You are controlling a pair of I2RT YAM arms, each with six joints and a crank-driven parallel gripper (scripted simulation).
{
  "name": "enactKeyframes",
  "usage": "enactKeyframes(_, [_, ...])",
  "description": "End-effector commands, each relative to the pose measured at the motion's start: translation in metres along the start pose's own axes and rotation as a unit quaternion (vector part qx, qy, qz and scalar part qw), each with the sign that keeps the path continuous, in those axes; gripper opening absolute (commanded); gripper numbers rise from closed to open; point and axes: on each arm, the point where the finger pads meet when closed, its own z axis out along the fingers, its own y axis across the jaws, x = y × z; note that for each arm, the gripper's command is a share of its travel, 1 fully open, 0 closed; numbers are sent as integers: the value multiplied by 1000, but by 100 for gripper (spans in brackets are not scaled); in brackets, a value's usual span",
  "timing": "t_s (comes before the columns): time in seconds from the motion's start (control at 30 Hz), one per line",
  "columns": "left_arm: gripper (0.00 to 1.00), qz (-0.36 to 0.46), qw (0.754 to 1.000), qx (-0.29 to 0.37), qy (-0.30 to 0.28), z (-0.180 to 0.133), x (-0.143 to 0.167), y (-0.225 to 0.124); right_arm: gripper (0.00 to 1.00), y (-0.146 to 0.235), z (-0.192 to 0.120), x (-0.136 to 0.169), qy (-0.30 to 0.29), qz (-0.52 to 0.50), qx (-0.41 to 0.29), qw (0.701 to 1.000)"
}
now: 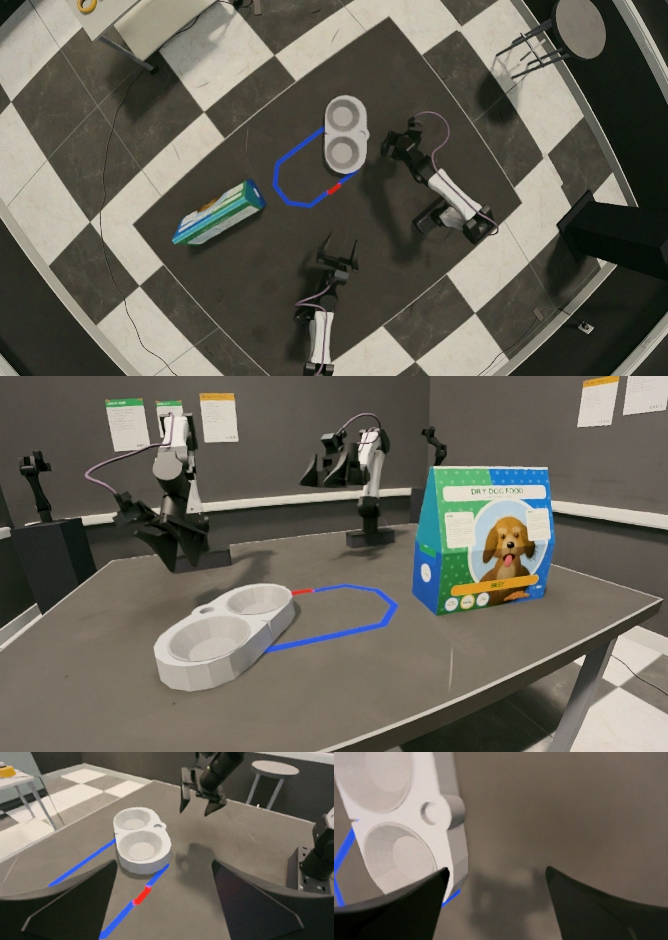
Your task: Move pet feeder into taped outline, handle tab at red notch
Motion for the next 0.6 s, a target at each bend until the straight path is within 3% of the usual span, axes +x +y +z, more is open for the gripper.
enactKeyframes(0.0, [100, 6, 1000, -3, -5, -1, 3, -1, 100, 24, 17, -4, -43, -127, -75, 988])
enactKeyframes(0.3, [100, 5, 1000, -3, -5, -1, 3, -1, 100, 69, 36, -6, -89, -304, -160, 935])
enactKeyframes(0.57, [100, 5, 1000, -3, -5, -1, 3, -1, 100, 86, 47, -2, -100, -376, -192, 901])
